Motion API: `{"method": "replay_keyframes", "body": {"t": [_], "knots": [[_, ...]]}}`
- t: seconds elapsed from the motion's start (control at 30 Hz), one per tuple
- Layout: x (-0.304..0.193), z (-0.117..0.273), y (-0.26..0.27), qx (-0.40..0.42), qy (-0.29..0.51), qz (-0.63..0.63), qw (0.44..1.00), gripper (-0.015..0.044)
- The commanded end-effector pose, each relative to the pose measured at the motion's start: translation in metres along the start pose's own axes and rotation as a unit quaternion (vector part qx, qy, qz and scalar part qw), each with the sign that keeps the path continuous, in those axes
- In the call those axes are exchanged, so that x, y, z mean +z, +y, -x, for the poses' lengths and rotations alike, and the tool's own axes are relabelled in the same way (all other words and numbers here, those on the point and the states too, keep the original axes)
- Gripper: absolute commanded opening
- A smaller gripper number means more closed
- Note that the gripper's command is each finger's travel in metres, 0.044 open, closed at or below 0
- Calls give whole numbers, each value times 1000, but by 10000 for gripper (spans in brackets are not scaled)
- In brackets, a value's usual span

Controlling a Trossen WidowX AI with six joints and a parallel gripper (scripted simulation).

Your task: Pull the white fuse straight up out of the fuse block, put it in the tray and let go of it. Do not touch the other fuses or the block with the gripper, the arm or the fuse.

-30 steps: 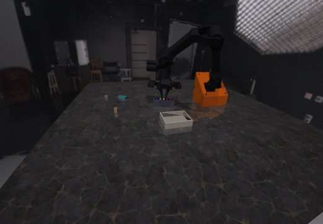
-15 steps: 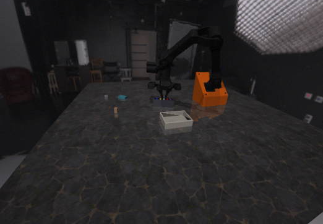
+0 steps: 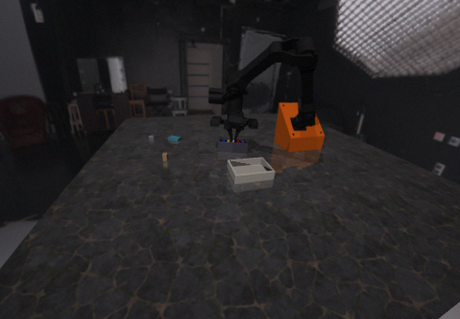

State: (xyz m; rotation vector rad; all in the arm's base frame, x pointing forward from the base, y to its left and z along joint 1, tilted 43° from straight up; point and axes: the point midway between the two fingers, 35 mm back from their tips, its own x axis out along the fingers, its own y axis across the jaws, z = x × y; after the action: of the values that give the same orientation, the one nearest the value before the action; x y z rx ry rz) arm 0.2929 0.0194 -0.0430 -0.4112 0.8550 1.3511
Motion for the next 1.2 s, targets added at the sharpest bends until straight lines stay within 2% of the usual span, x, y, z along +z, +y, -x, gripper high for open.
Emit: {"method": "replay_keyframes", "body": {"t": [0.0,1.17], "knots": [[0,0,0,0,0,0,1000,0],[0,17,-1,0,0,-1,1000,0]]}}
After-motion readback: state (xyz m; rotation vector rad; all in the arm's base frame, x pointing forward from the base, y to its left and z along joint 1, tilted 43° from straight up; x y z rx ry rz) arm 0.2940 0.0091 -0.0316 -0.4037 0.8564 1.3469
